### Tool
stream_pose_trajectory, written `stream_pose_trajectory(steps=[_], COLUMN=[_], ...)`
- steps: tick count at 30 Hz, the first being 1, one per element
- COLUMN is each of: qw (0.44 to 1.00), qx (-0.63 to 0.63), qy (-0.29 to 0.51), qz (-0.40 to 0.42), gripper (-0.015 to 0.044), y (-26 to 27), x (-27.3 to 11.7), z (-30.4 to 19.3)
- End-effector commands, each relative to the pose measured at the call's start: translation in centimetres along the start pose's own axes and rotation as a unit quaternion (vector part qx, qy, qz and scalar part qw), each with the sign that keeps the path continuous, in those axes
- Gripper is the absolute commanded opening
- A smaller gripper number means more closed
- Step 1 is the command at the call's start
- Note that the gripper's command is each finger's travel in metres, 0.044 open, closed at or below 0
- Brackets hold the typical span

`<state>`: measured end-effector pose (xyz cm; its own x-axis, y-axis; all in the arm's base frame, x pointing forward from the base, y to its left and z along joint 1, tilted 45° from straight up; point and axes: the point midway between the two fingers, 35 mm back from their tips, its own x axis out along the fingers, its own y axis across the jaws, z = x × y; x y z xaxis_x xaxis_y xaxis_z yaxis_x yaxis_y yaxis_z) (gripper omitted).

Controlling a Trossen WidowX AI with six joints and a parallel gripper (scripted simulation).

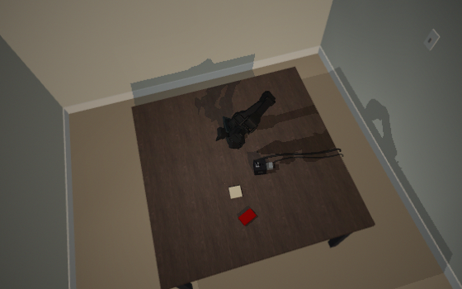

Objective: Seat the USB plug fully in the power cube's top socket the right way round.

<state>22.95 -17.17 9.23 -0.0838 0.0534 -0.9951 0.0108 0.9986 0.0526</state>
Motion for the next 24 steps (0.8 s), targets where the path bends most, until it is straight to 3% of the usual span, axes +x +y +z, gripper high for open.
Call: stream_pose_trajectory(steps=[1, 12, 24], qw=[0.969, 0.865, 0.674], qx=[0.220, 0.448, 0.652], qy=[-0.004, 0.069, 0.236], qz=[0.111, 0.214, 0.256], gripper=[0.0440, 0.0440, 0.0440], y=[6.8, 14.3, 22.5], x=[0.8, 0.4, -0.6], z=[3.7, 6.2, 7.1])
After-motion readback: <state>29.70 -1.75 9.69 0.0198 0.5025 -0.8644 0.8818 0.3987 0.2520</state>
